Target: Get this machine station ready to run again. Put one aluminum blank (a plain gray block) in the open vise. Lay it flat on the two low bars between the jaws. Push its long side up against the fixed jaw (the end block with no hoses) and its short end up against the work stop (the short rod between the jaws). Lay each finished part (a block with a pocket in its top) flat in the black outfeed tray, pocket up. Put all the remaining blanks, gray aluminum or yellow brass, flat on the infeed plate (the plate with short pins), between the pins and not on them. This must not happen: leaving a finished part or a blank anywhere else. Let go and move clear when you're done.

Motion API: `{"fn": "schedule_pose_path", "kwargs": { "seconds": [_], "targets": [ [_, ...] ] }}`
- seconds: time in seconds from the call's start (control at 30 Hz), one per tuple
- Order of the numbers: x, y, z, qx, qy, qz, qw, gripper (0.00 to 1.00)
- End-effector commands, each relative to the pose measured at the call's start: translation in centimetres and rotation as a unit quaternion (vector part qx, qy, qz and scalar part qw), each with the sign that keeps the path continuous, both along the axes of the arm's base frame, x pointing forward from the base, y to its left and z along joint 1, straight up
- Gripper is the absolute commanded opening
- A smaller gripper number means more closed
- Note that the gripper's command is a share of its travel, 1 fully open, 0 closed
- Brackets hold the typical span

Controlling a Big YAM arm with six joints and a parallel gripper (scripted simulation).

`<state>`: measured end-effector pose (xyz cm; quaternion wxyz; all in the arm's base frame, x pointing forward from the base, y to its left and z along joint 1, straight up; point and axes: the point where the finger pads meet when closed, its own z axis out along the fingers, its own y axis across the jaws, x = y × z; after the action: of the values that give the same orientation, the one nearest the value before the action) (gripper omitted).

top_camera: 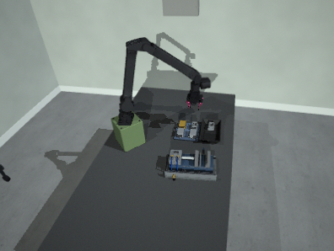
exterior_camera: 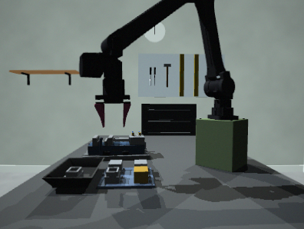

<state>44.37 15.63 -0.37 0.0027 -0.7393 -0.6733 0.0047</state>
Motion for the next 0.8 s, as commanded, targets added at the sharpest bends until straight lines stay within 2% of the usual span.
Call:
{"fn": "schedule_pose_path", "kwargs": {
  "seconds": [0.0,0.33,0.6,0.77],
  "targets": [
    [1.1,0.6,1.7,0.009,-0.024,-0.003,1.000,0.64],
    [1.0,0.6,1.5,0.008,-0.023,-0.003,1.000,0.64],
    [0.4,0.4,-0.9,0.002,-0.008,0.002,1.000,0.64],
    [0.9,0.6,-1.6,0.003,-0.011,0.003,1.000,0.64]
  ]
}}
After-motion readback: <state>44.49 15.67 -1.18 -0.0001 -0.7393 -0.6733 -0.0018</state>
